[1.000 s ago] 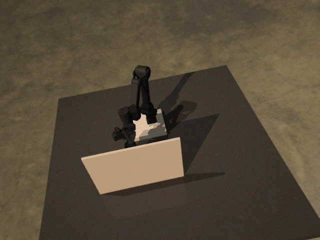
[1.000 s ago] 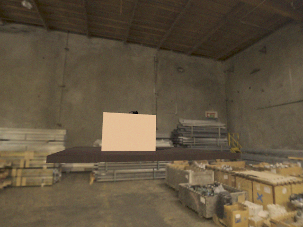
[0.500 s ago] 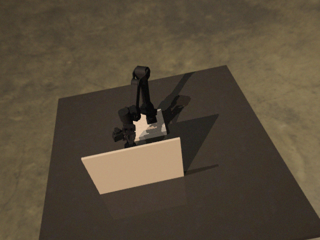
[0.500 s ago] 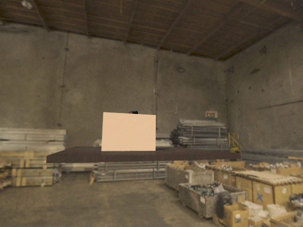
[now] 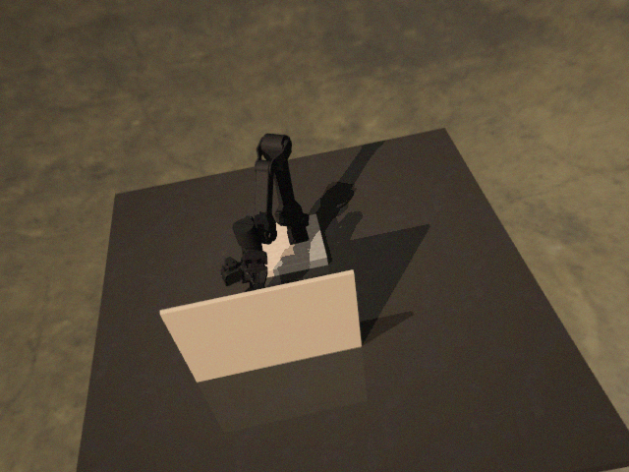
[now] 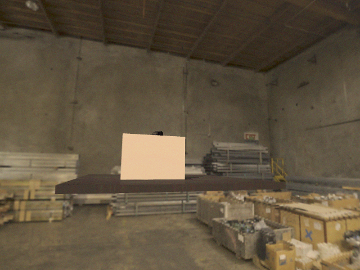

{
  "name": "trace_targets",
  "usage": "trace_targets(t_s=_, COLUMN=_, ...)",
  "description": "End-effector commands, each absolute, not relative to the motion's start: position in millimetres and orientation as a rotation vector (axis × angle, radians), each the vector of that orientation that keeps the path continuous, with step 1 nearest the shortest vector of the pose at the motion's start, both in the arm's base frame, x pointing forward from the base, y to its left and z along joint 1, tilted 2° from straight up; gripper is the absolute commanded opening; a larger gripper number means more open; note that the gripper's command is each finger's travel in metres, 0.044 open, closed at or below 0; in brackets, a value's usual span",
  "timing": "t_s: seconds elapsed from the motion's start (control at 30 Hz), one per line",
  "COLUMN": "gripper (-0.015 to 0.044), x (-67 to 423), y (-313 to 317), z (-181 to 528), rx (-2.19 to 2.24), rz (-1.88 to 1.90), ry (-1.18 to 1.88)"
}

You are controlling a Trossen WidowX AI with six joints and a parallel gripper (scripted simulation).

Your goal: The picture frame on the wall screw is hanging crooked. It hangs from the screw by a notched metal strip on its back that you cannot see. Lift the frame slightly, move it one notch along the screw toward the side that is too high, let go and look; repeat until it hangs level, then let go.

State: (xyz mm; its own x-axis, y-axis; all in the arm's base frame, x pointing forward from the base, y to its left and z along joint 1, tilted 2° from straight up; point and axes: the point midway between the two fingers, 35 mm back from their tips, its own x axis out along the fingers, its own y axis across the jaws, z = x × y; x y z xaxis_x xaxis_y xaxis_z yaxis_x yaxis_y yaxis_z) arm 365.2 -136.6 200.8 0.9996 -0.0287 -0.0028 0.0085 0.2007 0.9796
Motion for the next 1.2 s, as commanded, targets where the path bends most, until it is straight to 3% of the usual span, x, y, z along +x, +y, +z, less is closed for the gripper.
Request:
trace_targets(t_s=0.0, gripper=0.0260, x=371.6, y=-136.5, z=200.3, rx=1.374, rz=-0.028, ry=-0.019)
trace_targets(t_s=1.17, gripper=0.0260, x=377.5, y=-136.7, z=200.0, rx=1.374, rz=-0.028, ry=-0.019)
